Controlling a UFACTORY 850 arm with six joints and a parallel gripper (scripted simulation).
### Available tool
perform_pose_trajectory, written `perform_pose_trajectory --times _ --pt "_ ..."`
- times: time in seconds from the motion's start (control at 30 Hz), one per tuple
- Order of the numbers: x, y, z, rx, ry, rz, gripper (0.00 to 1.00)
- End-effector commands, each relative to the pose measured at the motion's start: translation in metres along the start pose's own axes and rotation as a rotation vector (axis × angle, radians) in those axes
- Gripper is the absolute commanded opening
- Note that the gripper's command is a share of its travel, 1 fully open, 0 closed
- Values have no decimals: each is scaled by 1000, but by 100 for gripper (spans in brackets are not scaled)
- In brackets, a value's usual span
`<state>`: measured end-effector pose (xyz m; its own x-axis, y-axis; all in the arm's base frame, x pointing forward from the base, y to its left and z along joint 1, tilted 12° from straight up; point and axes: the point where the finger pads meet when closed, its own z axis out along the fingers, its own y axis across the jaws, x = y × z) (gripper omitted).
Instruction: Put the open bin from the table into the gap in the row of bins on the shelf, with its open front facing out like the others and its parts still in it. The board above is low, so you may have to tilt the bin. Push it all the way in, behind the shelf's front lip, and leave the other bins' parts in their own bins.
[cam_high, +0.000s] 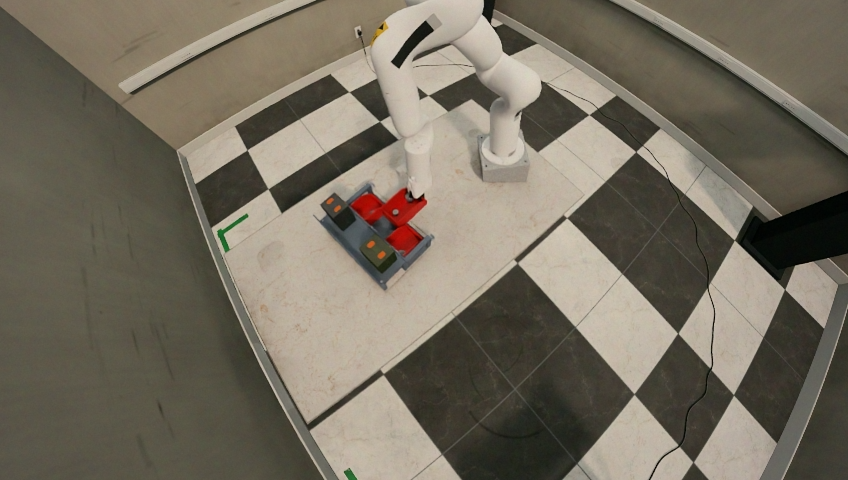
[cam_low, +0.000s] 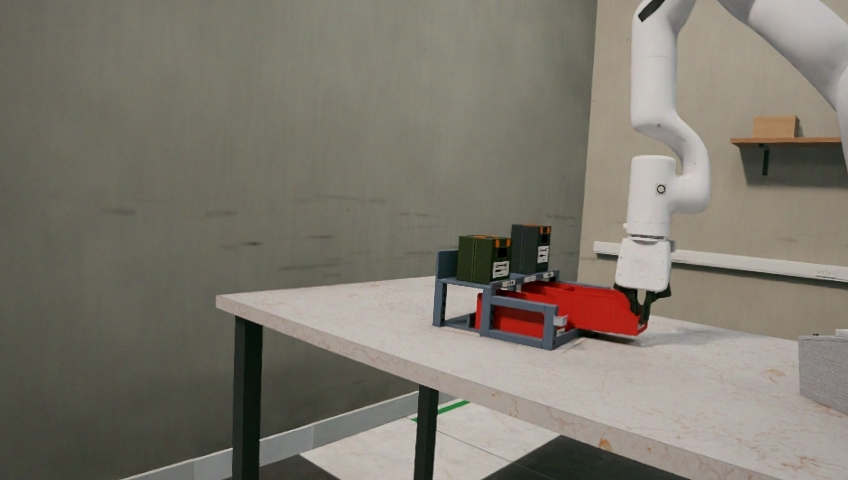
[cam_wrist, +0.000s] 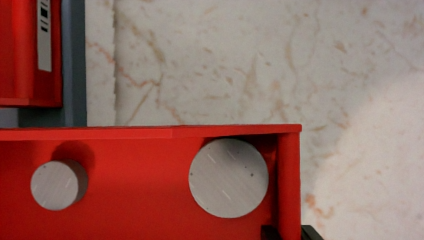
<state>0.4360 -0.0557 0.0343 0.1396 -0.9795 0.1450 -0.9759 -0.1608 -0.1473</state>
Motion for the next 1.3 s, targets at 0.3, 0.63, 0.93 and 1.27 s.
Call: perform_pose_trajectory --times 0.3,0.63,0.93,1.27 --pt "0 -5 0 -1 1 0 0" --pt "0 -11 0 -1 1 0 0" --pt "0 -19 0 -1 1 0 0" --pt "0 -21 0 -1 1 0 0"
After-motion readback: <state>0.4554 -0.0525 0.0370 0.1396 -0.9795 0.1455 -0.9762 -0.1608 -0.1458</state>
